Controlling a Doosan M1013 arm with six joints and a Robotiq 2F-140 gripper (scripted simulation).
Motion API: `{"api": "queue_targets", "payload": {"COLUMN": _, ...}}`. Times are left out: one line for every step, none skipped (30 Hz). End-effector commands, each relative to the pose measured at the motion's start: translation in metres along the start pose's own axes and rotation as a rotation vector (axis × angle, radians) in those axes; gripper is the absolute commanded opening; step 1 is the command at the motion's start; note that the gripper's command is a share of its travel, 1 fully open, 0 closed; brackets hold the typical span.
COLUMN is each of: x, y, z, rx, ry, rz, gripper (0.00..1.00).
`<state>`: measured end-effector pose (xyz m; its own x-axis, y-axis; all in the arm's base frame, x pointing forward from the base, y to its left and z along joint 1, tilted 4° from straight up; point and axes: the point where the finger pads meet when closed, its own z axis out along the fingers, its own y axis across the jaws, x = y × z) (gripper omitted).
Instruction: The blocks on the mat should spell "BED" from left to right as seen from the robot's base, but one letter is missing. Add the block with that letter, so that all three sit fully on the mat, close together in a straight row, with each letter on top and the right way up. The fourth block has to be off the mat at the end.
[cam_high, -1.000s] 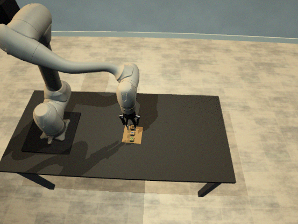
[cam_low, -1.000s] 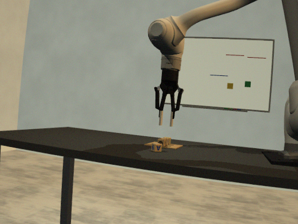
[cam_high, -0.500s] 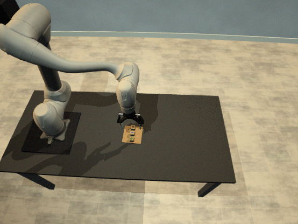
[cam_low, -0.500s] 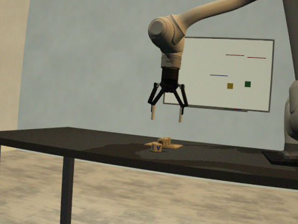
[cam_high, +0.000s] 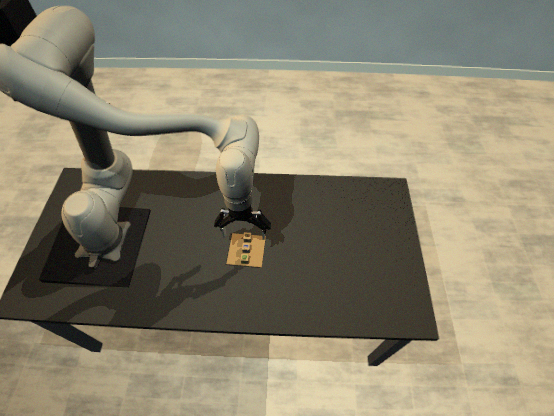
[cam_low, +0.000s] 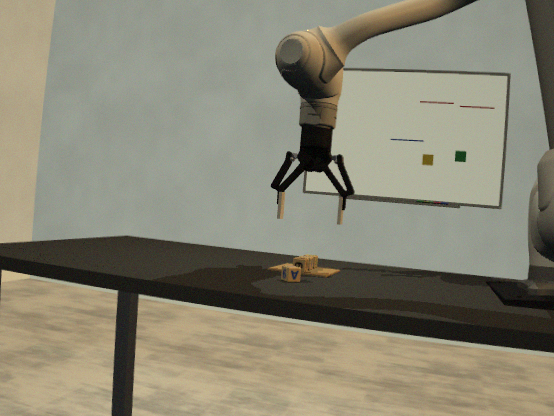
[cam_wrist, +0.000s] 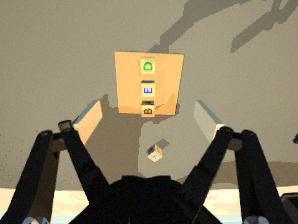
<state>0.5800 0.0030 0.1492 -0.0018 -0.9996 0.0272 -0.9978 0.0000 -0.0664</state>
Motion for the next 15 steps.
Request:
{"api": "queue_targets", "payload": {"x": 0.000, "y": 0.000, "z": -0.001, "rx": 0.000, "ry": 0.000, "rz": 0.000, "gripper": 1.00}}
{"api": "queue_targets", "payload": {"x": 0.000, "y": 0.000, "z": -0.002, "rx": 0.000, "ry": 0.000, "rz": 0.000, "gripper": 1.00}}
{"api": "queue_targets", "payload": {"x": 0.000, "y": 0.000, "z": -0.004, "rx": 0.000, "ry": 0.000, "rz": 0.000, "gripper": 1.00}}
{"api": "queue_targets", "payload": {"x": 0.000, "y": 0.000, "z": -0.006, "rx": 0.000, "ry": 0.000, "rz": 0.000, "gripper": 1.00}}
{"api": "queue_targets", "payload": {"x": 0.000, "y": 0.000, "z": -0.009, "rx": 0.000, "ry": 0.000, "rz": 0.000, "gripper": 1.00}}
{"api": "queue_targets", "payload": {"x": 0.000, "y": 0.000, "z": -0.012, "rx": 0.000, "ry": 0.000, "rz": 0.000, "gripper": 1.00}}
{"api": "queue_targets", "payload": {"x": 0.000, "y": 0.000, "z": -0.015, "rx": 0.000, "ry": 0.000, "rz": 0.000, "gripper": 1.00}}
{"api": "queue_targets", "payload": {"x": 0.000, "y": 0.000, "z": -0.019, "rx": 0.000, "ry": 0.000, "rz": 0.000, "gripper": 1.00}}
{"api": "queue_targets", "payload": {"x": 0.000, "y": 0.000, "z": -0.023, "rx": 0.000, "ry": 0.000, "rz": 0.000, "gripper": 1.00}}
{"api": "queue_targets", "payload": {"x": 0.000, "y": 0.000, "z": -0.027, "rx": 0.000, "ry": 0.000, "rz": 0.000, "gripper": 1.00}}
{"api": "queue_targets", "payload": {"x": 0.000, "y": 0.000, "z": -0.027, "rx": 0.000, "ry": 0.000, "rz": 0.000, "gripper": 1.00}}
{"api": "queue_targets", "payload": {"x": 0.000, "y": 0.000, "z": -0.027, "rx": 0.000, "ry": 0.000, "rz": 0.000, "gripper": 1.00}}
{"api": "queue_targets", "payload": {"x": 0.000, "y": 0.000, "z": -0.031, "rx": 0.000, "ry": 0.000, "rz": 0.000, "gripper": 1.00}}
{"api": "queue_targets", "payload": {"x": 0.000, "y": 0.000, "z": -0.036, "rx": 0.000, "ry": 0.000, "rz": 0.000, "gripper": 1.00}}
{"api": "queue_targets", "payload": {"x": 0.000, "y": 0.000, "z": -0.040, "rx": 0.000, "ry": 0.000, "rz": 0.000, "gripper": 1.00}}
